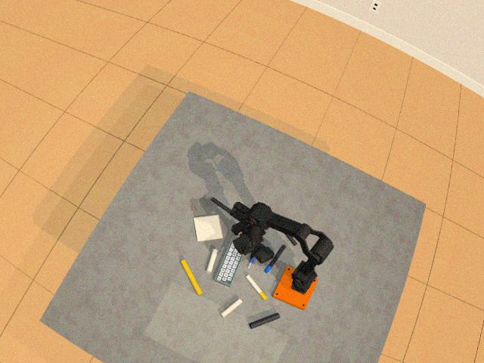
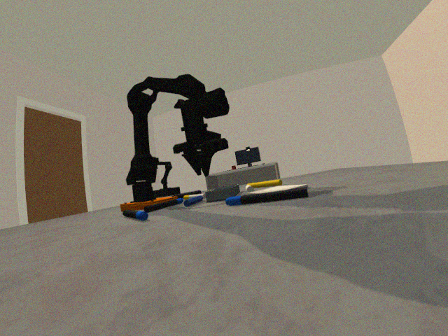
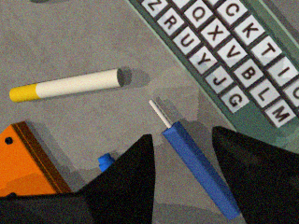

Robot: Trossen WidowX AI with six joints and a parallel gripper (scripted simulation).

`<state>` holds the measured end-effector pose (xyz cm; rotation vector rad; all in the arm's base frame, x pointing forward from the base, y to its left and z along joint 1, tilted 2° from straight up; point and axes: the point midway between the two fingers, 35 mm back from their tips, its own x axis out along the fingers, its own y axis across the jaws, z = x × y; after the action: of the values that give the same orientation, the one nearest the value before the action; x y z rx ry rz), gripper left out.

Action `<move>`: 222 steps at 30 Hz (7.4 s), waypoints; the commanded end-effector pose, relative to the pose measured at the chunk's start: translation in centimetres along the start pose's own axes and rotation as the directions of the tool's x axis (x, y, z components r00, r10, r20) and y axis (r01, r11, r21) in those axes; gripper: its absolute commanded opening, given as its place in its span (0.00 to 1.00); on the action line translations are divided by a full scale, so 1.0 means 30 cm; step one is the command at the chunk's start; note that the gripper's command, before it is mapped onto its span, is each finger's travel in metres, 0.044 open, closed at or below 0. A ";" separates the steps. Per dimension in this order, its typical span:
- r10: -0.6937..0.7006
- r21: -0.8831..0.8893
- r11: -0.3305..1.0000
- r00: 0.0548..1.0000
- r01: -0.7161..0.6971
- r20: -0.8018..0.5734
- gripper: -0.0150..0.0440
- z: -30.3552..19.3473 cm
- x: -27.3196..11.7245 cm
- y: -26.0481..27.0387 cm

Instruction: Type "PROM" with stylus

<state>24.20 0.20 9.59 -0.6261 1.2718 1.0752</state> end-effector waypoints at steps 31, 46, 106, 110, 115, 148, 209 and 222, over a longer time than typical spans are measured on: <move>0.058 -0.545 0.835 0.972 0.077 0.226 0.51 -0.145 0.035 -0.009; 0.058 -0.545 0.835 0.972 0.076 0.226 0.51 -0.154 0.073 -0.017; 0.058 -0.545 0.835 0.974 0.073 0.220 0.25 -0.183 0.192 -0.043; 0.058 -0.545 0.835 0.974 0.073 0.220 0.25 -0.183 0.192 -0.043; 0.058 -0.545 0.835 0.974 0.074 0.221 0.25 -0.172 0.138 -0.034; 0.130 0.111 0.978 0.937 -0.174 0.325 0.25 -0.048 0.019 -0.014; 0.336 0.700 -0.679 0.755 -0.220 0.564 0.25 0.234 -0.059 -0.010; 0.354 0.580 -0.812 0.730 -0.071 0.585 0.25 0.262 -0.064 -0.011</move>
<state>28.01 6.23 13.19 1.7444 2.0113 -0.3937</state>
